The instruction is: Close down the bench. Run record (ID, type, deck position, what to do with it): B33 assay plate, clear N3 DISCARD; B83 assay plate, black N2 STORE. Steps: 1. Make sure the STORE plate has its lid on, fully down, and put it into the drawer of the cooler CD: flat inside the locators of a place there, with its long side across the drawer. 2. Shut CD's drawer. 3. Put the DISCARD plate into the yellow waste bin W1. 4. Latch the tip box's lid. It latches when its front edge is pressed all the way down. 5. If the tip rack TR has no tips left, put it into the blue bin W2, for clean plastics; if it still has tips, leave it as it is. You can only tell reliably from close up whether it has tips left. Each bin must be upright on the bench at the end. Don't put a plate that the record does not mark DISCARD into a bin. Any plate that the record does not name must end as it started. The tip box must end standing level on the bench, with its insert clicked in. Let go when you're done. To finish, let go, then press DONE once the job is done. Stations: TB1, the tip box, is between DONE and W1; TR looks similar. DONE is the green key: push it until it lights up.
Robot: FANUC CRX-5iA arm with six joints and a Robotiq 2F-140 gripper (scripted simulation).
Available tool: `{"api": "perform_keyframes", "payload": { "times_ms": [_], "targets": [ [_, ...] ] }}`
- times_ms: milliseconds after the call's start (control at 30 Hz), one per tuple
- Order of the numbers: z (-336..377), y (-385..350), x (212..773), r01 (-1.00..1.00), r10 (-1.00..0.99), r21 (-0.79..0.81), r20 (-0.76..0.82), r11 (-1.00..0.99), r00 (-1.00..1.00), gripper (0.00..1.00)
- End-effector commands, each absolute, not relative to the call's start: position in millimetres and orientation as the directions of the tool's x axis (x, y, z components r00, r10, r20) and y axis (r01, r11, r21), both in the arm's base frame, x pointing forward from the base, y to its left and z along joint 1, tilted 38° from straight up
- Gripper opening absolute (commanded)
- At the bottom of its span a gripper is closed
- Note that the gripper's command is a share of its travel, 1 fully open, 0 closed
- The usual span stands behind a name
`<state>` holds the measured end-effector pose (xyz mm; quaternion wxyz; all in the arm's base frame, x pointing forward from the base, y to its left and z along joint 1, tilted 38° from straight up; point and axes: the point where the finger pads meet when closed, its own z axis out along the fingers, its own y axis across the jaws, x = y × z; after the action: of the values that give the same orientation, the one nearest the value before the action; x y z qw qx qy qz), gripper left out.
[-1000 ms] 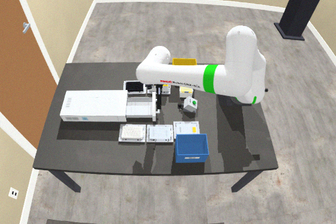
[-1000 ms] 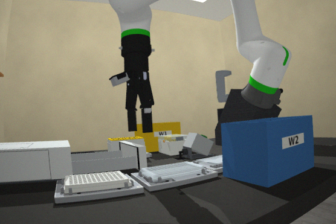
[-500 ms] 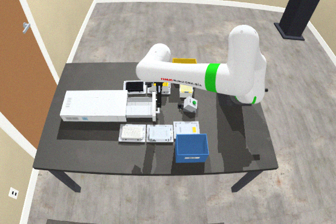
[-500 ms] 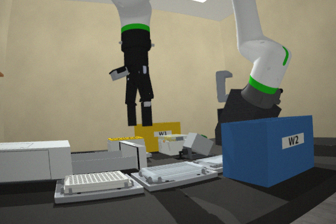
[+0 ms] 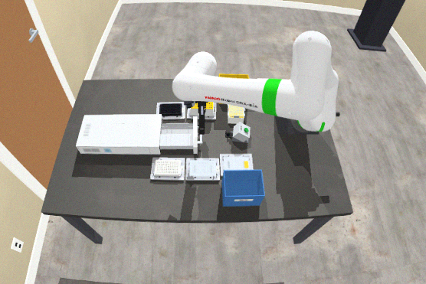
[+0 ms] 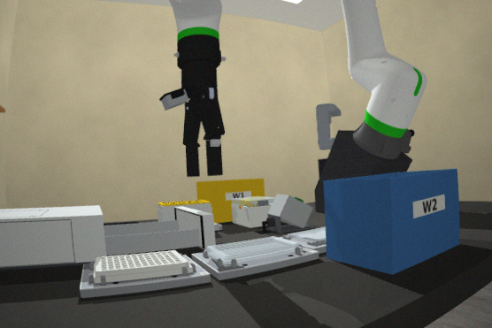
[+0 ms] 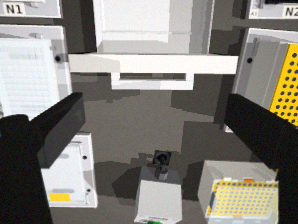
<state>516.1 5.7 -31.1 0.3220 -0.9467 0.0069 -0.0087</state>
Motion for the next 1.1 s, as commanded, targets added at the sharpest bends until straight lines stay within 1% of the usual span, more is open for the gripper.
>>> {"api": "perform_keyframes", "payload": {
  "times_ms": [0, 300, 333, 1067],
  "targets": [
    [-27.9, 2.9, 516.4, -0.007, -0.019, -0.609, 0.013, -0.793, 1.000, 0.88],
    [-27.9, 2.9, 516.5, -0.007, -0.019, -0.609, 0.013, -0.793, 1.000, 0.88],
    [-26.1, 5.0, 513.6, -0.024, -0.032, -0.609, 0.003, -0.793, 0.999, 0.70],
    [8.9, 48.2, 456.1, -0.024, -0.032, -0.609, 0.003, -0.792, 0.999, 0.70]
  ]
}}
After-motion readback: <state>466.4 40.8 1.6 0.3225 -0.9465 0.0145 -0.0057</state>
